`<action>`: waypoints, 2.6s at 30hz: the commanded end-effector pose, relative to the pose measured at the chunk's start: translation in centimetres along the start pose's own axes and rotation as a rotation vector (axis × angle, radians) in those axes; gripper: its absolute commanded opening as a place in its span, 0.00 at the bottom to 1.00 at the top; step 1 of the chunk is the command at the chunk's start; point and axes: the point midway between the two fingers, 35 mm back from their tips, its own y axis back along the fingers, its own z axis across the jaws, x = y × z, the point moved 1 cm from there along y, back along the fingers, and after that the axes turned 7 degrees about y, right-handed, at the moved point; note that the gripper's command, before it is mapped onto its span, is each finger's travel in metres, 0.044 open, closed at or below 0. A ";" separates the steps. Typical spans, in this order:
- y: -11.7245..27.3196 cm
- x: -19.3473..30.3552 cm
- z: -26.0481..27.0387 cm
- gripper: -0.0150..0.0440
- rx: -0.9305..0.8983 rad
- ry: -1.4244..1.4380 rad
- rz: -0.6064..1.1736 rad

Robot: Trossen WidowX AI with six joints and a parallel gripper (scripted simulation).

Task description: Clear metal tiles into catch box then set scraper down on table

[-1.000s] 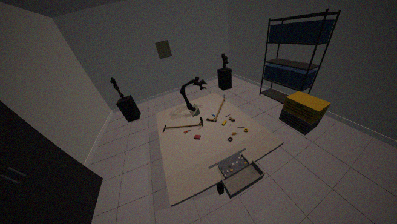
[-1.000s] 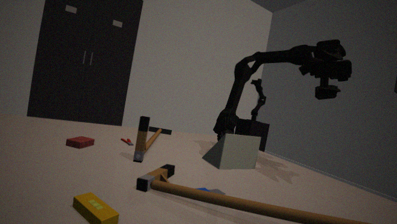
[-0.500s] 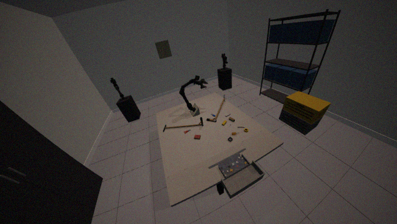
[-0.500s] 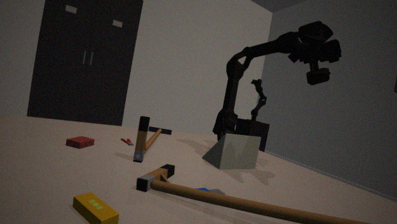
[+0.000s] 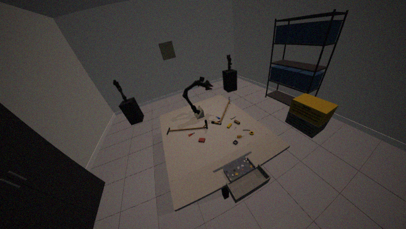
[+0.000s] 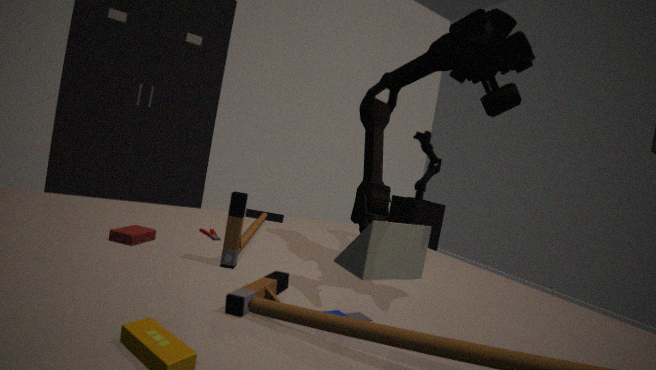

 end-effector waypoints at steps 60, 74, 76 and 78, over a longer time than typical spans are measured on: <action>3.0 29.4 -15.5 1.00 0.074 -0.885 0.105; 5.5 36.1 -15.7 1.00 0.136 -1.063 0.132; 6.0 36.9 -15.6 1.00 0.147 -1.088 0.136; 6.4 37.8 -15.5 1.00 0.157 -1.112 0.140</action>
